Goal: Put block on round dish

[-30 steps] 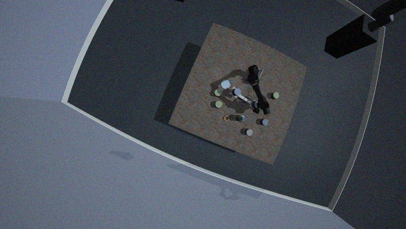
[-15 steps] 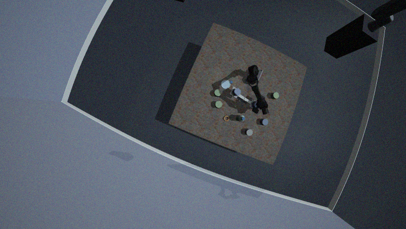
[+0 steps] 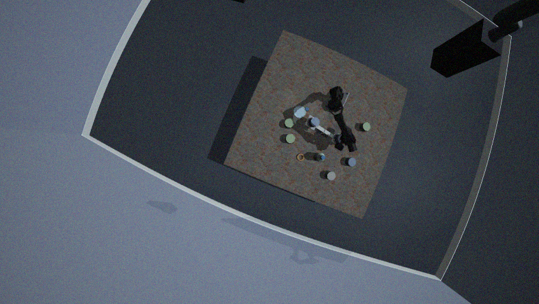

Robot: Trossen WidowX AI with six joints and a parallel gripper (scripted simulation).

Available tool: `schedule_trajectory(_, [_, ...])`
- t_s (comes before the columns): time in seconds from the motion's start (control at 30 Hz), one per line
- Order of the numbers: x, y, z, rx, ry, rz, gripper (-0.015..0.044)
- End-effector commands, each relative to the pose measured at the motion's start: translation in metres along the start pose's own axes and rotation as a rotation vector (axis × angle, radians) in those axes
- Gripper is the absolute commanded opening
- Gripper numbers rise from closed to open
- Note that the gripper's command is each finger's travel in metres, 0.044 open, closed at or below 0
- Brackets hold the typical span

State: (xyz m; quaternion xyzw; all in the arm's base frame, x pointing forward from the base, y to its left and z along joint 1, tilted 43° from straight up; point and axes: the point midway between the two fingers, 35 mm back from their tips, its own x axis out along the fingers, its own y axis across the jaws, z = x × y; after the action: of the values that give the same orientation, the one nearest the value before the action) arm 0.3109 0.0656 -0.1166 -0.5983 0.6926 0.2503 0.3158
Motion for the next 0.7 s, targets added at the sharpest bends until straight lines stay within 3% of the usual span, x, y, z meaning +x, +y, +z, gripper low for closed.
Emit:
schedule_trajectory(0.0, [-0.005, -0.001, 0.001, 0.000, -0.002, -0.003, 0.0032])
schedule_trajectory(0.07, [-0.008, -0.002, 0.001, 0.000, -0.002, -0.003, 0.0000])
schedule_trajectory(0.67, [-0.030, -0.005, 0.004, 0.000, -0.005, -0.003, 0.0000])
